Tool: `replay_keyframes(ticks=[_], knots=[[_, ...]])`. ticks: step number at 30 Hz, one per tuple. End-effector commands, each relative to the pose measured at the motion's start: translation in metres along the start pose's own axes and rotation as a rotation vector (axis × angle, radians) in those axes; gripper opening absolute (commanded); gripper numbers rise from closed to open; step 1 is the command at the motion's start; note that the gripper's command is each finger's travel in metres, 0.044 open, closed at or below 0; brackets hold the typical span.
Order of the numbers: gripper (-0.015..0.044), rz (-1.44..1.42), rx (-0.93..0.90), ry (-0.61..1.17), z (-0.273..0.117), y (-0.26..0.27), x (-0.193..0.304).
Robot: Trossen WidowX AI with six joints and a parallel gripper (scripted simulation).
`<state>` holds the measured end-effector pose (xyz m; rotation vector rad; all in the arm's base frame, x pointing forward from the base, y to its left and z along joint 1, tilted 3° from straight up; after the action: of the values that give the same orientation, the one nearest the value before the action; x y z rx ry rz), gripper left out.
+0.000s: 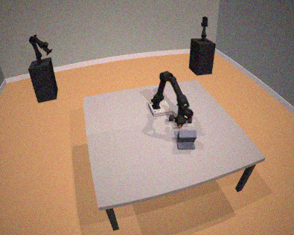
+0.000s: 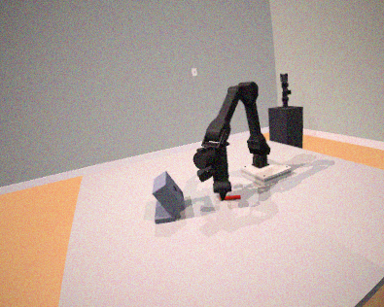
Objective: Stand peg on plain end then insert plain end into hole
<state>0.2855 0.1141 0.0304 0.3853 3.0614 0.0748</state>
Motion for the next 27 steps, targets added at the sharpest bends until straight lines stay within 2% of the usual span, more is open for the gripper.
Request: replay_keyframes(ticks=[1,6,14,27], knots=[[0.0083,0.001,-0.001,0.003,0.0011,0.0001,0.0007],[0.0050,0.001,-0.001,0.003,0.0011,0.0001,0.0007],[0.0049,0.001,0.001,-0.006,0.0001,0.0001,0.0008],[0.0049,0.000,0.029,-0.125,-0.0083,0.0016,0.0064]])
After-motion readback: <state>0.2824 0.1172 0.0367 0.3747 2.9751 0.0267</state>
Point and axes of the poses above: the point midway between the two fingers, 35 mm back from their tips, its own z axis out along the fingers, its own y axis across the jaws, x = y × z, the point moved 1 cm from there along -z, back along the fingers, and after that the axes turned 13 degrees about -z, right-handed, at the moved point
